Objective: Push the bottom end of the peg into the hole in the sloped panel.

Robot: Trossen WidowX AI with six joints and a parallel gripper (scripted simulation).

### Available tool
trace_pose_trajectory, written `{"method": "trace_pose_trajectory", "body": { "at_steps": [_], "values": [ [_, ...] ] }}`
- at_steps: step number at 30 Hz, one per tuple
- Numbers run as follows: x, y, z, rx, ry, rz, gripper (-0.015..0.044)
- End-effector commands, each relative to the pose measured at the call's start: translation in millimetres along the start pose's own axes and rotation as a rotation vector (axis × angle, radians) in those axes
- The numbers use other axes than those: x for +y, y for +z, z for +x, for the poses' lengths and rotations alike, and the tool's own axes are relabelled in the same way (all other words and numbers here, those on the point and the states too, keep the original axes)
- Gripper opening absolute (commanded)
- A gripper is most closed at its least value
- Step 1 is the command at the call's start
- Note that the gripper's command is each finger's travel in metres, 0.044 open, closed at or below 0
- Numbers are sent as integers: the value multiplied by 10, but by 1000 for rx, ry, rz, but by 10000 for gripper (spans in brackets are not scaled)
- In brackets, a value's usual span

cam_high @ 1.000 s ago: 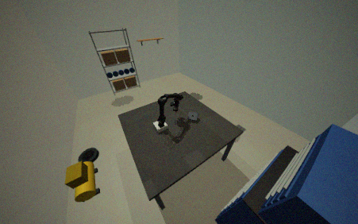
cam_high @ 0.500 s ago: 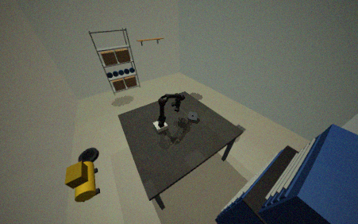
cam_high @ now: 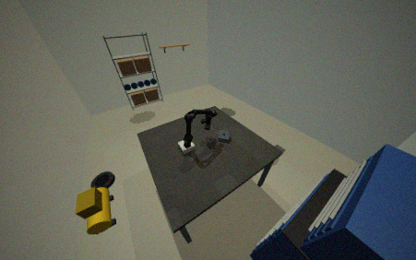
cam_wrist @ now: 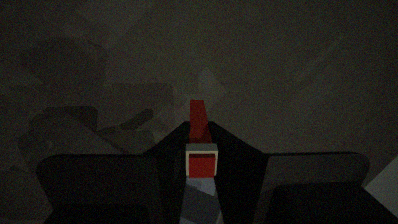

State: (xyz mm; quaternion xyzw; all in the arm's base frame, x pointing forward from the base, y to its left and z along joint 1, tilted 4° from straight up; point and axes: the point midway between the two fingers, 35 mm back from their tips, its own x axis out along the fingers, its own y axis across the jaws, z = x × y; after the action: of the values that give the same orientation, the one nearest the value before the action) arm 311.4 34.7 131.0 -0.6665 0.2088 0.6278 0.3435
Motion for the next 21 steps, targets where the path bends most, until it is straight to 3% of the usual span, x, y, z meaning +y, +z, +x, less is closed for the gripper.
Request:
{"method": "trace_pose_trajectory", "body": {
  "at_steps": [1,21],
  "values": [
    [-9,-70,-11,-5,-16,2,0],
    [48,-332,-100,-8,-76,22,0]
  ]
}}
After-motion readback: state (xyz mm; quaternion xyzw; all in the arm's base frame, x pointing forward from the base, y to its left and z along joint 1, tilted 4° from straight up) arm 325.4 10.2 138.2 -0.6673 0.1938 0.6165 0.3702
